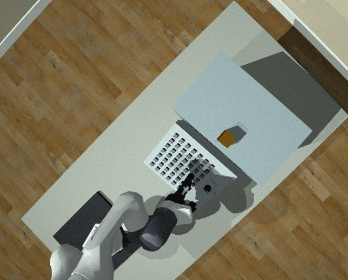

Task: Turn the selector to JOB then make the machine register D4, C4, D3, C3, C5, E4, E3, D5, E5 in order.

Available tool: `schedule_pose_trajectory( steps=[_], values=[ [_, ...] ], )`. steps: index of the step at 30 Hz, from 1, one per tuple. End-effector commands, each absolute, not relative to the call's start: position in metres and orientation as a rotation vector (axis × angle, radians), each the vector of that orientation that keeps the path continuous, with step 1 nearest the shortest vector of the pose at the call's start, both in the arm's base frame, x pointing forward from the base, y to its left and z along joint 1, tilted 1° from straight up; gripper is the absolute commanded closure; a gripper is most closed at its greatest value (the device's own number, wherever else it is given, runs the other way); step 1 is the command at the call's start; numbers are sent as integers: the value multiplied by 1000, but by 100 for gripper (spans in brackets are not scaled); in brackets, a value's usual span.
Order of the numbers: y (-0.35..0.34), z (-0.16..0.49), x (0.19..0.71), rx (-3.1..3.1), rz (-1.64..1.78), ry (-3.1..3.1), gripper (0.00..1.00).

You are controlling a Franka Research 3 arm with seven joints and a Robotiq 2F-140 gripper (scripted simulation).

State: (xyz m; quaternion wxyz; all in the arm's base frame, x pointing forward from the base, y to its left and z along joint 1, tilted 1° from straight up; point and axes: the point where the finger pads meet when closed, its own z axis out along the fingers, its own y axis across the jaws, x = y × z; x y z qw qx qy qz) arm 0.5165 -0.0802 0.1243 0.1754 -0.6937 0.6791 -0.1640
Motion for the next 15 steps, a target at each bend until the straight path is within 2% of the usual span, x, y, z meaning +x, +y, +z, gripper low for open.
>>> schedule_pose_trajectory(
  steps=[1, 15],
  values=[
    [-81, 124, 518, -1969, -470, 1920, 90],
    [-81, 130, 515, -1969, -470, 1920, 90]
  ],
)
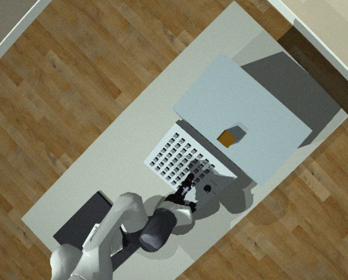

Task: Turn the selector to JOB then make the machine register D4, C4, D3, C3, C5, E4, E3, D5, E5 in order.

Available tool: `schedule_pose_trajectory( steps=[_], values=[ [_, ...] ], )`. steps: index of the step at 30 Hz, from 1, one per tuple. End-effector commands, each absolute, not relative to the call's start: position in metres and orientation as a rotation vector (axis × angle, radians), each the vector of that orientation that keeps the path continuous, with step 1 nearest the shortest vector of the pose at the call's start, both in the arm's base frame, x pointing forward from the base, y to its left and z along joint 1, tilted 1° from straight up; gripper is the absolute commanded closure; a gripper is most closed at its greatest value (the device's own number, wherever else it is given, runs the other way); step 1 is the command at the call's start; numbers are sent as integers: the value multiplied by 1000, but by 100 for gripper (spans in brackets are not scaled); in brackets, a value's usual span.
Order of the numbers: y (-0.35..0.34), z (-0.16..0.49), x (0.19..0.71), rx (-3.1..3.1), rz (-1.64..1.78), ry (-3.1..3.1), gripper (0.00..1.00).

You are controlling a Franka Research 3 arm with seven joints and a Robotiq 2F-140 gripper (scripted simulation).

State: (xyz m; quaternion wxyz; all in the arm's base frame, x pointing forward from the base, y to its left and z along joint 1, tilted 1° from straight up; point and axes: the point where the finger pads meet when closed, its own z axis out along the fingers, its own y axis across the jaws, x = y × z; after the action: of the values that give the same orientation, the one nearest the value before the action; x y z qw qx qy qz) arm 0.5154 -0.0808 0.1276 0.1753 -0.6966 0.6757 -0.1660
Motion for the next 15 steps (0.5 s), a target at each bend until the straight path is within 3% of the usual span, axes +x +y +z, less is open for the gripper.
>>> schedule_pose_trajectory(
  steps=[1, 15],
  values=[
    [-81, 131, 514, -1969, -470, 1920, 90],
    [-82, 148, 505, -1969, -470, 1920, 90]
  ],
)
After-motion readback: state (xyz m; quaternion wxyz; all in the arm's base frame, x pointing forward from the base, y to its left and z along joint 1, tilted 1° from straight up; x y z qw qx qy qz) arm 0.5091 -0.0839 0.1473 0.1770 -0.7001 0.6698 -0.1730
